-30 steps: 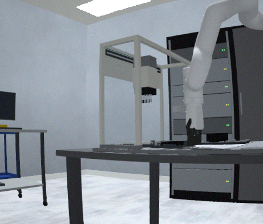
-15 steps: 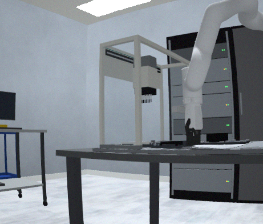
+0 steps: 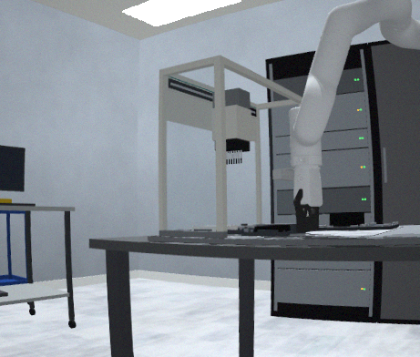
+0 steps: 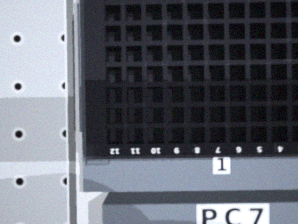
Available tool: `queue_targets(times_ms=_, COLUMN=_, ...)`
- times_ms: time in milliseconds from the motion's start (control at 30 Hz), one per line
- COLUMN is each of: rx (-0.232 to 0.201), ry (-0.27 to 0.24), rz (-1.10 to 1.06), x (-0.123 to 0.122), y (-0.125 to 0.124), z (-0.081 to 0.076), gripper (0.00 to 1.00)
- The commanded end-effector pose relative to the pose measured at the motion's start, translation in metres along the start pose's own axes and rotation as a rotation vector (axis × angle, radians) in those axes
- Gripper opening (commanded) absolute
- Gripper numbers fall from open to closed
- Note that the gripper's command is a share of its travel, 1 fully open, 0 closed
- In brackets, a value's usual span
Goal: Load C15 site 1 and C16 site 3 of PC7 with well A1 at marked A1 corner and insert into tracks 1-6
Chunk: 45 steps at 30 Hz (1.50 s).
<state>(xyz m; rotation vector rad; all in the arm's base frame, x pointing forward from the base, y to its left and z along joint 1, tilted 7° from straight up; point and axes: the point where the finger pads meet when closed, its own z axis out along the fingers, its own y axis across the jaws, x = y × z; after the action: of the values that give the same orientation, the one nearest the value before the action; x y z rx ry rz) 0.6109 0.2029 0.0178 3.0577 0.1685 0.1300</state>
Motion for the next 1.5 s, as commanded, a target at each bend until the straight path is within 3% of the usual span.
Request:
queue_targets(times_ms=0, rx=0.001, ry=0.003, rz=0.000, x=0.0008, y=-0.0003, z=-0.0009, gripper=0.82)
queue_targets(times_ms=1467, rx=0.001, ry=0.003, rz=0.000, x=-0.0068, y=-0.0003, z=-0.0009, gripper=0.82)
